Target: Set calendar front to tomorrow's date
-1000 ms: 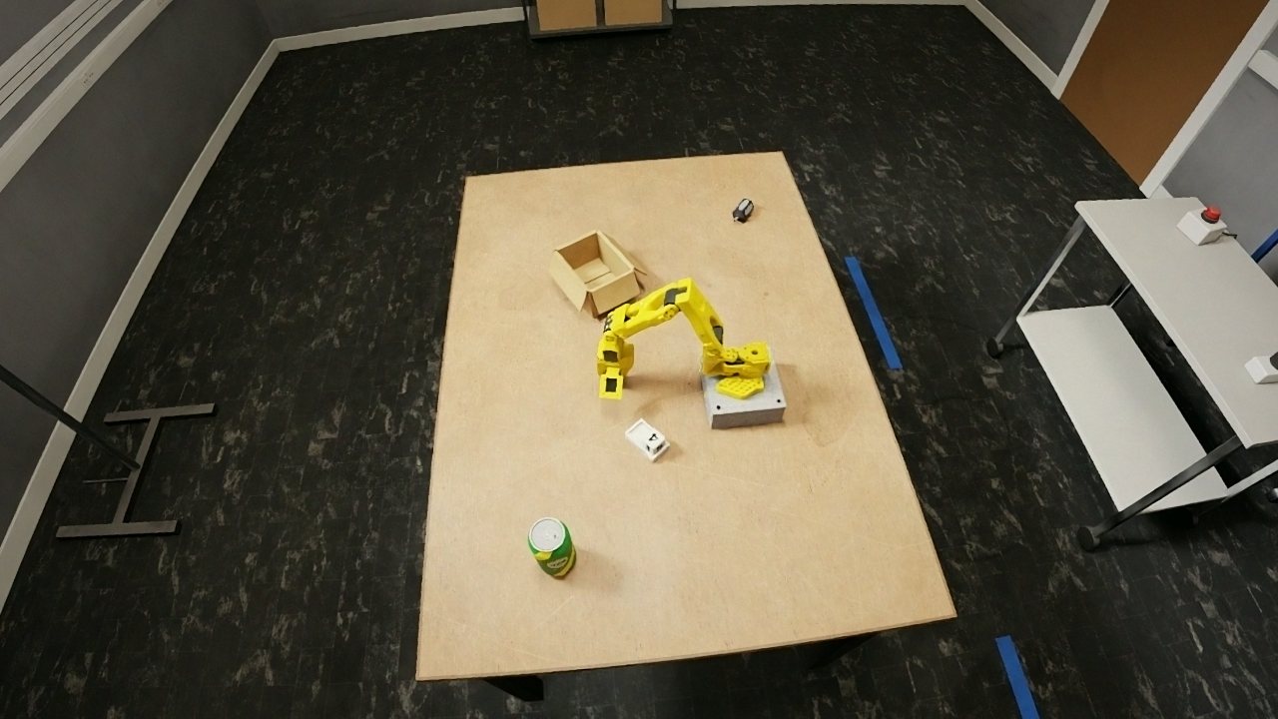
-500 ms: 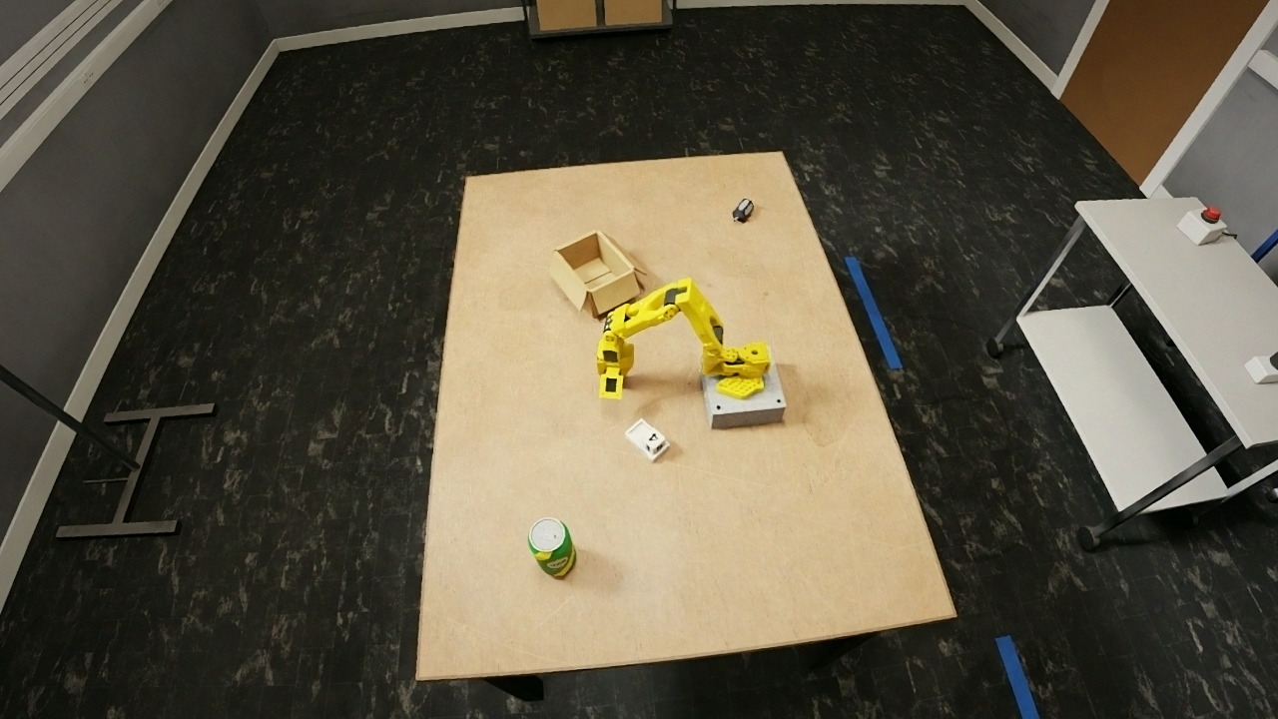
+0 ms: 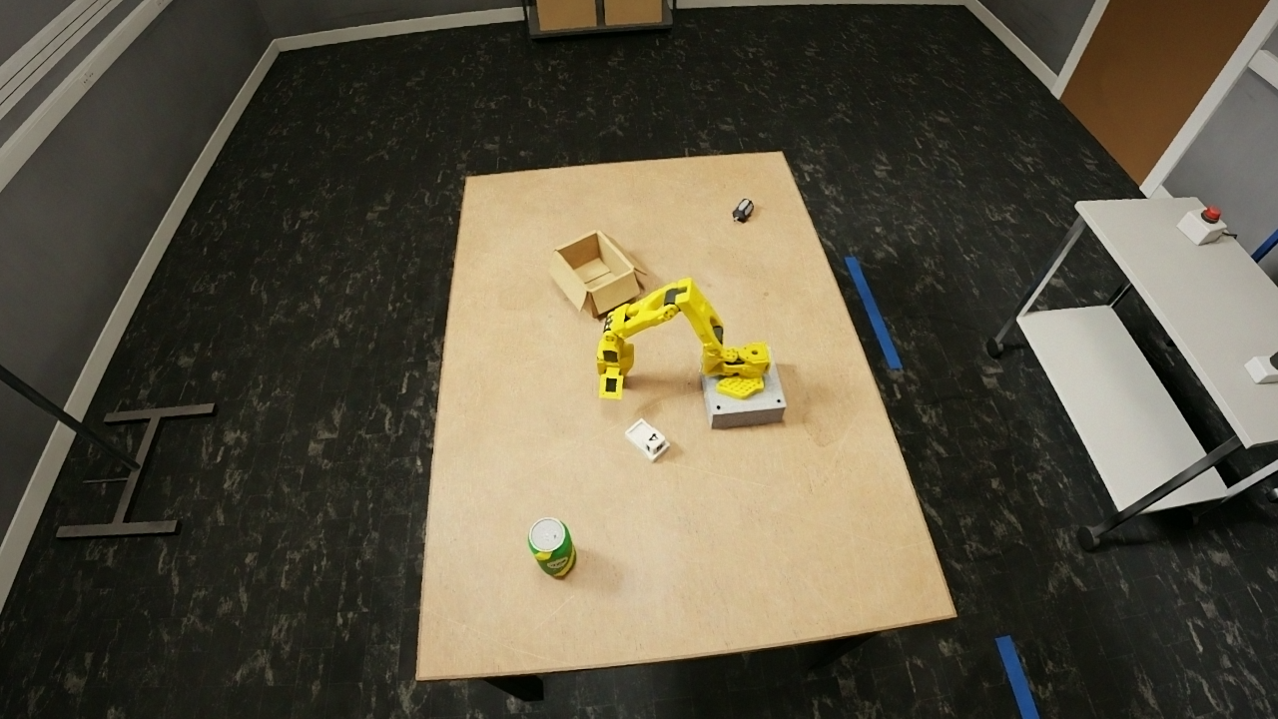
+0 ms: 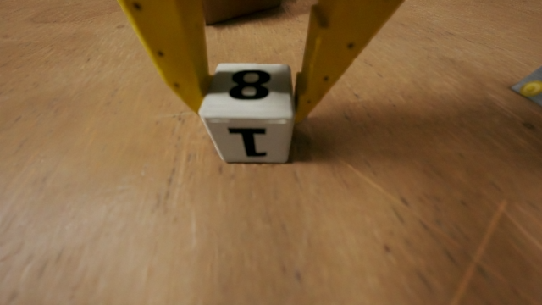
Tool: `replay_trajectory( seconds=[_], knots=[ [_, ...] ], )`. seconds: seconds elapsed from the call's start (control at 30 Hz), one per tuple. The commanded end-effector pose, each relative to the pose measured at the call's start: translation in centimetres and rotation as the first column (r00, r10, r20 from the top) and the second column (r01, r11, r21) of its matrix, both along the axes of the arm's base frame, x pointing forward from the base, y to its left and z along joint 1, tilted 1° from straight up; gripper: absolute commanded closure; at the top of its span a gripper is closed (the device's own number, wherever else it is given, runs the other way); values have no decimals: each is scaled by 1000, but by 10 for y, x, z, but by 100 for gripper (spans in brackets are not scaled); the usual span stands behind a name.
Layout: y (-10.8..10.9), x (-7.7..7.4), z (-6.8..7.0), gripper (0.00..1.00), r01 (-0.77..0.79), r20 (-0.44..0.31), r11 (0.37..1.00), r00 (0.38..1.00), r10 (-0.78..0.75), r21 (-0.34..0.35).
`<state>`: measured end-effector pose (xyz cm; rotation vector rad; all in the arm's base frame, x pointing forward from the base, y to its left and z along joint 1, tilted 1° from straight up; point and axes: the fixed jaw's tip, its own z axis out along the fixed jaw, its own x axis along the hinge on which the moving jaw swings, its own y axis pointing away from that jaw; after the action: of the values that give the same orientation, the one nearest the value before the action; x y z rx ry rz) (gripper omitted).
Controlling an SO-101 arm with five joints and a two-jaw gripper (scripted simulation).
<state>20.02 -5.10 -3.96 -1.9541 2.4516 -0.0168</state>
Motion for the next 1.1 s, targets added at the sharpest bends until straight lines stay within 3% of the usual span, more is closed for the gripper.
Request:
replay_trajectory(
  seconds=[0.0, 0.37, 1.07],
  knots=[
    [-1, -1, -2, 100, 16, -9, 1000, 1000, -16, 4],
    [-1, 0, 3, 100, 16, -9, 1000, 1000, -16, 4],
    [-2, 1, 48, 100, 16, -9, 1000, 1000, -16, 4]
  ],
)
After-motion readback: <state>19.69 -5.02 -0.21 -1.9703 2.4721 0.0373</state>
